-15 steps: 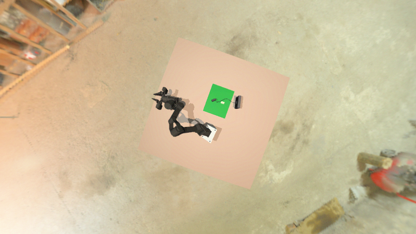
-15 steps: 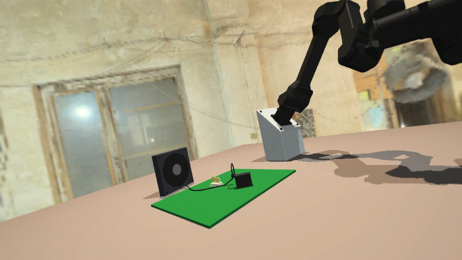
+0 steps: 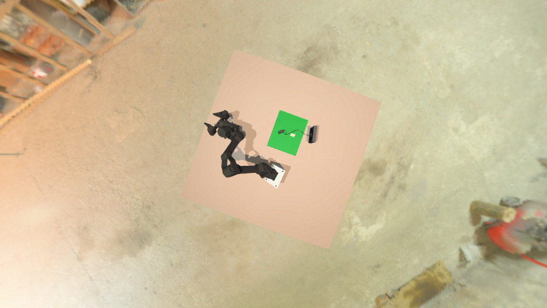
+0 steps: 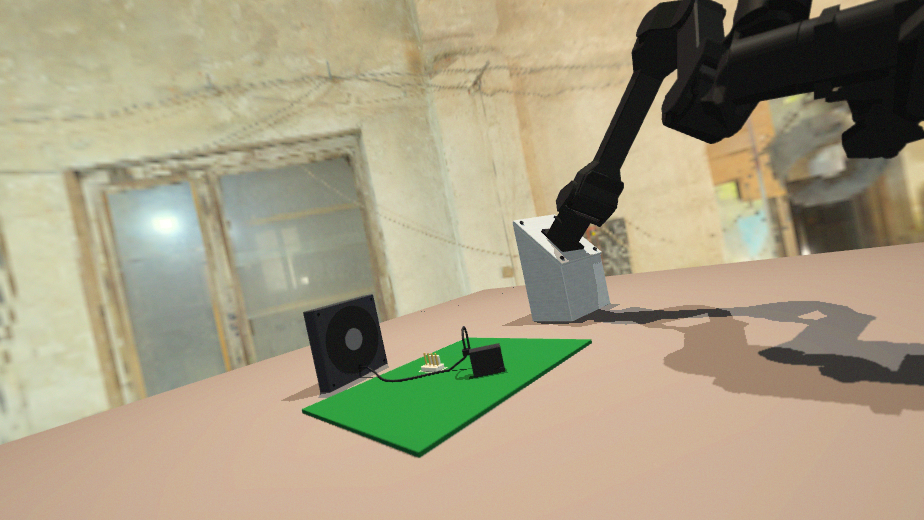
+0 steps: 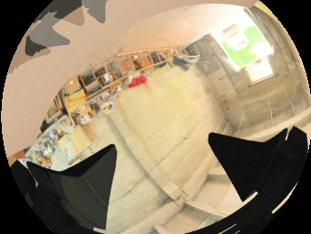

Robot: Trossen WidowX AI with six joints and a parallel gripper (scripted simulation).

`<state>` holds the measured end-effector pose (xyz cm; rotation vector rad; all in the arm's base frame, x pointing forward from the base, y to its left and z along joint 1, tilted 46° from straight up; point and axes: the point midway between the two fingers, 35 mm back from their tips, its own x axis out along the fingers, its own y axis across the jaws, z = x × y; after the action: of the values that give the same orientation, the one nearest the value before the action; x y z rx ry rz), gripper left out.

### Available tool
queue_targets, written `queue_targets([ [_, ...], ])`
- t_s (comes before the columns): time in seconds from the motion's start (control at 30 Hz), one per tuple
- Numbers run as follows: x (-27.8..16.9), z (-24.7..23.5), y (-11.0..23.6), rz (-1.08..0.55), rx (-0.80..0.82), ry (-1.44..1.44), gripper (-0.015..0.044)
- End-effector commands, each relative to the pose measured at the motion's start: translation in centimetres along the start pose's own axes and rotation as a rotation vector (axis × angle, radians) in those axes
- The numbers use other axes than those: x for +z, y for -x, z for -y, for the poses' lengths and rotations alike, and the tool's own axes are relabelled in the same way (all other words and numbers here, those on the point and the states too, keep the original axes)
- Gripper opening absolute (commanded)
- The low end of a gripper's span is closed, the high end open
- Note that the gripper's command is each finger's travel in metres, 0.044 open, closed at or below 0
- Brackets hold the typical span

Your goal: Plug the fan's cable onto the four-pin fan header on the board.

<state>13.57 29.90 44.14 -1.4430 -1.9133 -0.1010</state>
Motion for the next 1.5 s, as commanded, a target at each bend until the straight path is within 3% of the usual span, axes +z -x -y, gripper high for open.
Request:
queue_targets([
  [0.0,0.5,-4.2,0.4,0.032,0.130,-0.177,0.0440],
  [0.17,1.2,-12.2,3.0,0.027,0.416,-0.573,0.0440],
  [0.33,2.3,-19.6,7.8,-0.055,0.718,-0.958,0.0440],
  [0.5,3.4,-25.1,14.4,-0.242,1.012,-1.335,0.0440],
  [0.67,4.9,-28.3,21.9,-0.544,1.277,-1.747,0.0440],
  [0.8,6.2,-29.0,28.2,-0.918,1.454,-2.125,0.0440],
  [0.93,7.3,-28.1,33.7,-1.398,1.557,-2.470,0.0440],
  [1.1,8.1,-24.8,39.4,-2.309,1.504,-2.846,0.0440],
  [1.27,7.5,-21.1,42.4,-3.395,1.116,-2.882,0.0440],
  [1.33,7.3,-20.9,42.5,-3.481,1.072,-2.864,0.0440],
  [1.47,7.3,-20.9,42.5,-3.481,1.072,-2.864,0.0440],
])
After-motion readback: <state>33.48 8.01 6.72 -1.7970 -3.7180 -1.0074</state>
